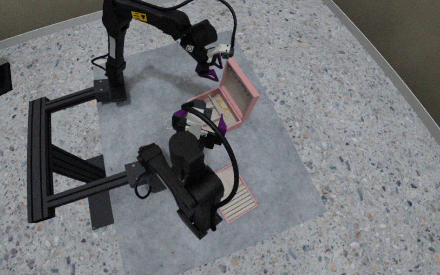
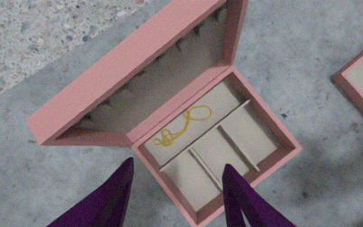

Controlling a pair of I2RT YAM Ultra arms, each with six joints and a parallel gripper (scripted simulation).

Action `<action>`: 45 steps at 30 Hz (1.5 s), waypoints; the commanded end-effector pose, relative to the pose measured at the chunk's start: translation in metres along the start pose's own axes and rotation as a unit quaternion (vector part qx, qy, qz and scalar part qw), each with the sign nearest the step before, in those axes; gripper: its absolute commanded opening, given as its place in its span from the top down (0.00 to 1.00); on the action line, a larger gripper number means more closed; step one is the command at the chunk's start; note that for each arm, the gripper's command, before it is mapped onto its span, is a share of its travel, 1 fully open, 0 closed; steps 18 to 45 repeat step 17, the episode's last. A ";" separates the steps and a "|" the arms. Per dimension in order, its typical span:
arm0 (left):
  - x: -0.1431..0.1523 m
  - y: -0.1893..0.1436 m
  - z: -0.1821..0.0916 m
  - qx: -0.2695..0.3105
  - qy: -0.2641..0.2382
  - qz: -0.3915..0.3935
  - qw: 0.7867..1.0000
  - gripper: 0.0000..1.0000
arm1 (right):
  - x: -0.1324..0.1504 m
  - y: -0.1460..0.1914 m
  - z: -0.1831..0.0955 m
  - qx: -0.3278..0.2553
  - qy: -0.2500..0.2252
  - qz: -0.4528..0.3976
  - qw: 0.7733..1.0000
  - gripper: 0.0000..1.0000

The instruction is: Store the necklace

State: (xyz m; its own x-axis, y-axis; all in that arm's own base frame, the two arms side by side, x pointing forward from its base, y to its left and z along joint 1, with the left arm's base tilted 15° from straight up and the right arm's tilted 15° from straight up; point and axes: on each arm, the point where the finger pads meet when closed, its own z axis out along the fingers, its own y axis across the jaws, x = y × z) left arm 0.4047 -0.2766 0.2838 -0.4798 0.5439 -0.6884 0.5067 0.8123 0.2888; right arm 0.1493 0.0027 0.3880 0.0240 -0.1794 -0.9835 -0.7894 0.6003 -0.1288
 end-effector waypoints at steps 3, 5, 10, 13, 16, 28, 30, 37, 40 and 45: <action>-0.004 -0.011 -0.006 0.026 0.009 -0.009 1.000 0.35 | 0.009 0.005 0.001 -0.007 0.020 -0.025 0.999 0.00; -0.004 -0.011 -0.006 0.026 0.009 -0.009 1.000 0.35 | 0.009 0.005 0.001 -0.007 0.020 -0.025 0.999 0.00; -0.007 -0.008 -0.013 0.025 0.001 -0.011 1.000 0.35 | 0.009 0.005 0.001 -0.007 0.020 -0.025 0.999 0.00; -0.007 -0.008 -0.013 0.025 0.001 -0.011 1.000 0.35 | 0.009 0.005 0.001 -0.007 0.020 -0.025 0.999 0.00; -0.007 -0.008 -0.013 0.025 0.001 -0.011 1.000 0.35 | 0.009 0.005 0.001 -0.007 0.020 -0.025 0.999 0.00; -0.007 -0.008 -0.013 0.025 0.001 -0.011 1.000 0.35 | 0.009 0.005 0.001 -0.007 0.020 -0.025 0.999 0.00; -0.007 -0.008 -0.013 0.025 0.001 -0.011 1.000 0.35 | 0.009 0.005 0.001 -0.007 0.020 -0.025 0.999 0.00; -0.007 -0.008 -0.013 0.025 0.001 -0.011 1.000 0.35 | 0.009 0.005 0.001 -0.007 0.020 -0.025 0.999 0.00; -0.007 -0.008 -0.013 0.025 0.001 -0.011 1.000 0.35 | 0.009 0.005 0.001 -0.007 0.020 -0.025 0.999 0.00; -0.007 -0.008 -0.013 0.025 0.001 -0.011 1.000 0.35 | 0.009 0.005 0.001 -0.007 0.020 -0.025 0.999 0.00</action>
